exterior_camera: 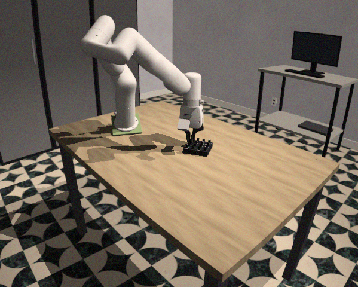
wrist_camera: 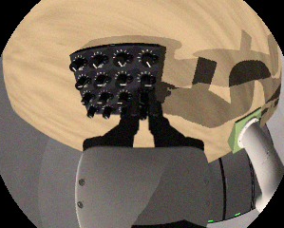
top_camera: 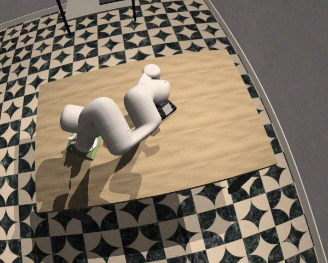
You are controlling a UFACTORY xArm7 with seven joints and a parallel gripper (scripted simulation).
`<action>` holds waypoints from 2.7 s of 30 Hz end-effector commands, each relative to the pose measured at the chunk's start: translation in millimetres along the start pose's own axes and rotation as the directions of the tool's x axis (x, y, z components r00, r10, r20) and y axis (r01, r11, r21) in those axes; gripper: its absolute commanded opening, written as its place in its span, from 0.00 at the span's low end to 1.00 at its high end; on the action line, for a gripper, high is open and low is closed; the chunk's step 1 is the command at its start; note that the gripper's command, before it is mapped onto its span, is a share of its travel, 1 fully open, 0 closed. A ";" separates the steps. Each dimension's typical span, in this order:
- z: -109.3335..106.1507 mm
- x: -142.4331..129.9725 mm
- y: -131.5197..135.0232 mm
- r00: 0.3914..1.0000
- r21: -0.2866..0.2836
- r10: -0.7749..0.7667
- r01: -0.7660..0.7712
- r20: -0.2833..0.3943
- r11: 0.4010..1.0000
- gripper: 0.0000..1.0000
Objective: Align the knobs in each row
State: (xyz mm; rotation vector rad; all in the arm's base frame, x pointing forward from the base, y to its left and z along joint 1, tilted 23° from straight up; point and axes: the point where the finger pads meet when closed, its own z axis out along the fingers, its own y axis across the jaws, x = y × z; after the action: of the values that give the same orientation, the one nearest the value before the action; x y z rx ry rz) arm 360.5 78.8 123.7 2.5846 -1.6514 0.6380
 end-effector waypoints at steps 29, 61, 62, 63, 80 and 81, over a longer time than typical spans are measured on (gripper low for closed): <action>-0.8 -0.1 -1.2 1.000 0.003 -0.009 0.009 0.000 1.000 0.19; -35.6 0.0 -1.2 1.000 0.003 -0.009 0.009 0.000 1.000 0.19; -36.3 0.0 -1.2 1.000 0.003 -0.009 0.009 0.000 1.000 0.19; -36.7 0.0 -1.2 1.000 0.003 -0.009 0.009 0.000 1.000 0.19; -37.2 0.0 -1.2 1.000 0.003 0.010 -0.010 0.000 1.000 0.19; -37.4 0.0 -1.2 1.000 0.003 0.025 -0.025 0.000 1.000 0.19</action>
State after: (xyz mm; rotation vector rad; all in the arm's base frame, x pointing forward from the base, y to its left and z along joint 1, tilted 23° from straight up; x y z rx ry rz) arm 348.6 86.7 156.7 2.5851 -1.6503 0.6376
